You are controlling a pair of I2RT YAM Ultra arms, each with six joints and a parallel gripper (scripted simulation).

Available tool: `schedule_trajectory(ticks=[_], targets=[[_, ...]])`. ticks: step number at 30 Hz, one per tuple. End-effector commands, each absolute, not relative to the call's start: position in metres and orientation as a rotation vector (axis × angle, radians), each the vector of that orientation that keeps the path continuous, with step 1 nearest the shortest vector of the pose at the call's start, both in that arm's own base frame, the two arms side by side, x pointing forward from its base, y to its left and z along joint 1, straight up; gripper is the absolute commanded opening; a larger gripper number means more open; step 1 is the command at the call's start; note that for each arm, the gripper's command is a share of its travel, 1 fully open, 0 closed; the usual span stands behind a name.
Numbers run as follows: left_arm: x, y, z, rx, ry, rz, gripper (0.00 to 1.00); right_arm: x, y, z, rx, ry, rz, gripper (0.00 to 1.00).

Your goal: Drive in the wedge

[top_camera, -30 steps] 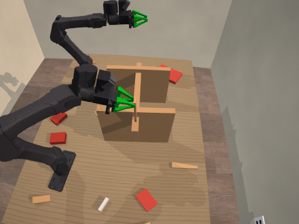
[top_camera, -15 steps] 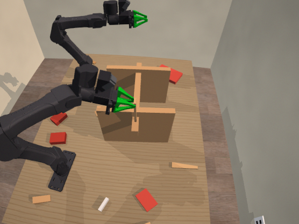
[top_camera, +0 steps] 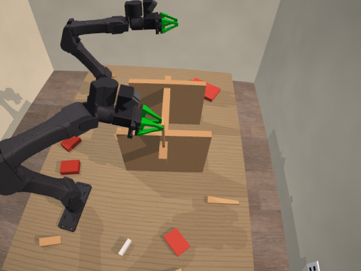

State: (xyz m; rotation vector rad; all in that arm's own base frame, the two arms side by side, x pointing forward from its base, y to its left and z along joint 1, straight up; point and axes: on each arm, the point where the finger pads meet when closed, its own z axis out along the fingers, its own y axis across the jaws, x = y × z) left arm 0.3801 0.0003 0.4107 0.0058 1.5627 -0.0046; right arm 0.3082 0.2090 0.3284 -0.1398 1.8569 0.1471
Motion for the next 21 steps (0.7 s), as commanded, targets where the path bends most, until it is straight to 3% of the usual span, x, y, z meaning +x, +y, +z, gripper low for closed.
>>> schedule_trajectory(ticks=[1,21], targets=[[0.370,-0.001,0.439,0.013,1.498,-0.008,0.42,0.307,0.203,0.342,-0.101,1.822,0.173,0.02],[0.370,-0.001,0.439,0.013,1.498,-0.008,0.42,0.307,0.202,0.329,-0.093,1.818,0.177,0.02]])
